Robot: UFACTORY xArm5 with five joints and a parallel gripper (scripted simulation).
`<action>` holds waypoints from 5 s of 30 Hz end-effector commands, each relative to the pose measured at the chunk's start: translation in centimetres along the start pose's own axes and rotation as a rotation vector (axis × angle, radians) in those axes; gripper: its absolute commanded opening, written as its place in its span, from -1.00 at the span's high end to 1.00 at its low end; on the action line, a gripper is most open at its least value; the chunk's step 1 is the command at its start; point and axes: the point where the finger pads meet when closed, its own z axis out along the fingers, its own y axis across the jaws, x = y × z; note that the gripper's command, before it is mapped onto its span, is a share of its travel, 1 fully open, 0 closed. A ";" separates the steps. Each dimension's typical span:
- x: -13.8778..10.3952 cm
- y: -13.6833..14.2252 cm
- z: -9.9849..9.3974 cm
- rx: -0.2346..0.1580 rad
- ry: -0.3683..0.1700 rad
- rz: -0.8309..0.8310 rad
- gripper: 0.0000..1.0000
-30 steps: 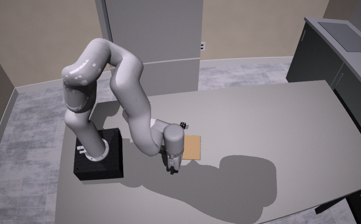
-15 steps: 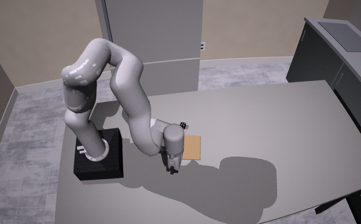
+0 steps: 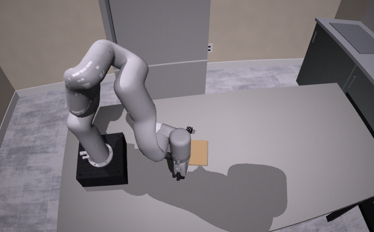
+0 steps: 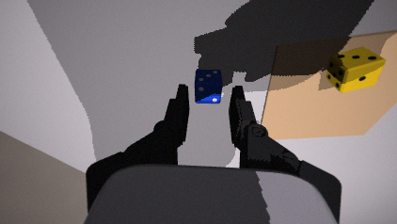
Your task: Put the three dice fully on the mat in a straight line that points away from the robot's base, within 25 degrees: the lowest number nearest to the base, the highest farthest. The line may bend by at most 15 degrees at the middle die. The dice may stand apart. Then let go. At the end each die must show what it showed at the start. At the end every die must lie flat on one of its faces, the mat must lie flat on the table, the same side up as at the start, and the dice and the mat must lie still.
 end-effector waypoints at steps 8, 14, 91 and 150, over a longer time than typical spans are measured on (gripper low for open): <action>-0.1 0.0 -0.1 0.000 -0.003 0.000 0.17; -0.1 0.0 -0.1 0.000 -0.003 0.000 0.17; -0.1 0.0 -0.1 0.000 -0.003 0.000 0.17; -0.1 0.1 1.6 0.000 -0.003 0.000 0.17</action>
